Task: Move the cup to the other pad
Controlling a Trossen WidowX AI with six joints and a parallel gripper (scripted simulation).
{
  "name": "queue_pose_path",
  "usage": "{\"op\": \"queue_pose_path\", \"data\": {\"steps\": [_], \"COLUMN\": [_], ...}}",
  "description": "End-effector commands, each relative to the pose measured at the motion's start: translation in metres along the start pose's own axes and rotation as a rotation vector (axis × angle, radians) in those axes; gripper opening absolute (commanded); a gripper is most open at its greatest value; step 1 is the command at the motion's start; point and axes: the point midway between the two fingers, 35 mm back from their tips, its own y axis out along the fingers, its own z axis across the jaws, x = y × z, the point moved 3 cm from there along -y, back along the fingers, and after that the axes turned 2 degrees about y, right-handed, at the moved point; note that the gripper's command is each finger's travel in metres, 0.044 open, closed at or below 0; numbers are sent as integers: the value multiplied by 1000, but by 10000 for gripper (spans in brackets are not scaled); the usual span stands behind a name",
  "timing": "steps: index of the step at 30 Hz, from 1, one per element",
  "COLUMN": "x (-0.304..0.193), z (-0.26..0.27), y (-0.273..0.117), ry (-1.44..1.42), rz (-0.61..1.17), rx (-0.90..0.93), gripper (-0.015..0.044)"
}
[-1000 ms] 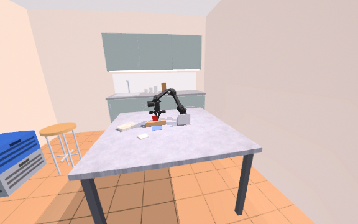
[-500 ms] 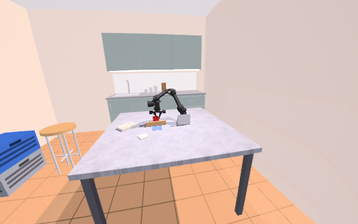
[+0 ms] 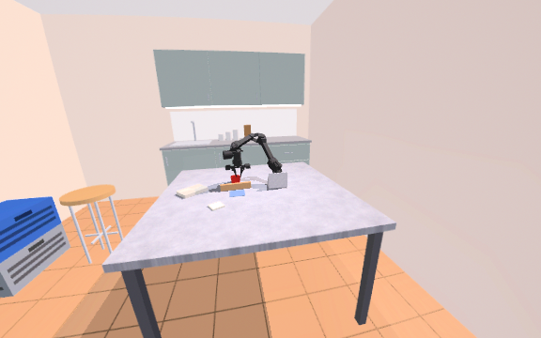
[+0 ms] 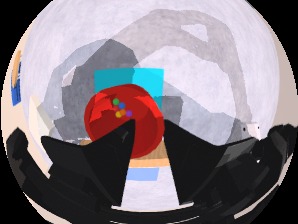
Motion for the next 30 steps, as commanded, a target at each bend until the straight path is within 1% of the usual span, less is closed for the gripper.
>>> {"op": "queue_pose_path", "data": {"steps": [1, 21, 30], "x": [0, 0, 0], "z": [1, 0, 0], "y": [-6, -32, -28], "ry": [6, 3, -4], "rz": [4, 1, -2], "rx": [1, 1, 0], "gripper": [128, 128, 364]}}
